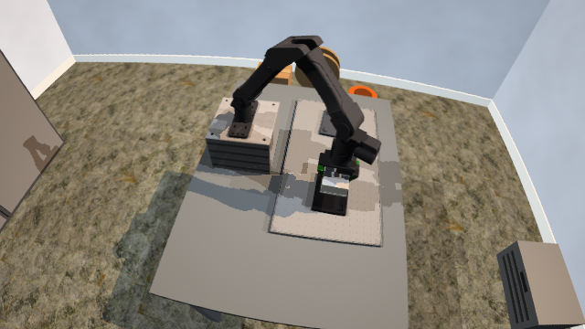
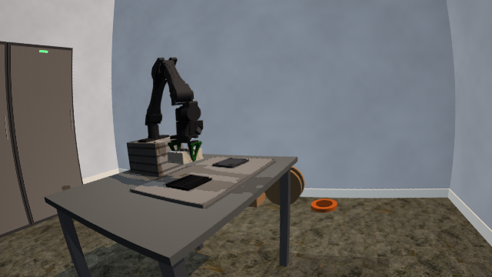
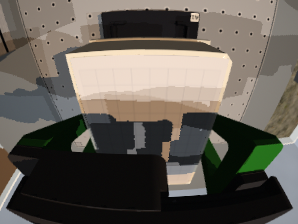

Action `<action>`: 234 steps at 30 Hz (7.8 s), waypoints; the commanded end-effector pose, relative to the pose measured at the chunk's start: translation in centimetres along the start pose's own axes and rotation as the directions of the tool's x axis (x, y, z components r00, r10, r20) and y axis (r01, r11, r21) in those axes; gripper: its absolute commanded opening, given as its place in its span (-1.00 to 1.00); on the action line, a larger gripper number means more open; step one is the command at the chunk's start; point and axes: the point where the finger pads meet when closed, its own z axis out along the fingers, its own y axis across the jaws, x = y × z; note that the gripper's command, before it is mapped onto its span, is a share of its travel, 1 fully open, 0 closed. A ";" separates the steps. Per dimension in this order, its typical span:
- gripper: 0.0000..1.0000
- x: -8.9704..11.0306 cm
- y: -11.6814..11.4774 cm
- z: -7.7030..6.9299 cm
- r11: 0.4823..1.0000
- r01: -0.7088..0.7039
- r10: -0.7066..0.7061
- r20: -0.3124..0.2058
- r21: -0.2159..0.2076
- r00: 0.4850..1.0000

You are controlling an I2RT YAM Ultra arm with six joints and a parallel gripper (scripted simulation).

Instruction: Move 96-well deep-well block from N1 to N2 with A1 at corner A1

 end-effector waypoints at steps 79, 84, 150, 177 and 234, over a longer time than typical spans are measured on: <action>-1.00 -10.3 0.2 -0.9 0.999 -0.045 0.045 0.016 0.014 0.999; -1.00 -11.3 0.2 -0.9 0.999 -0.045 0.045 0.017 0.014 0.999; -1.00 -30.7 1.2 -1.2 0.999 -0.045 0.045 0.023 0.014 0.999; -1.00 -37.5 1.4 -1.4 0.999 -0.045 0.045 0.025 0.014 0.999; -1.00 -37.3 1.4 -1.4 0.999 -0.045 0.045 0.025 0.014 0.999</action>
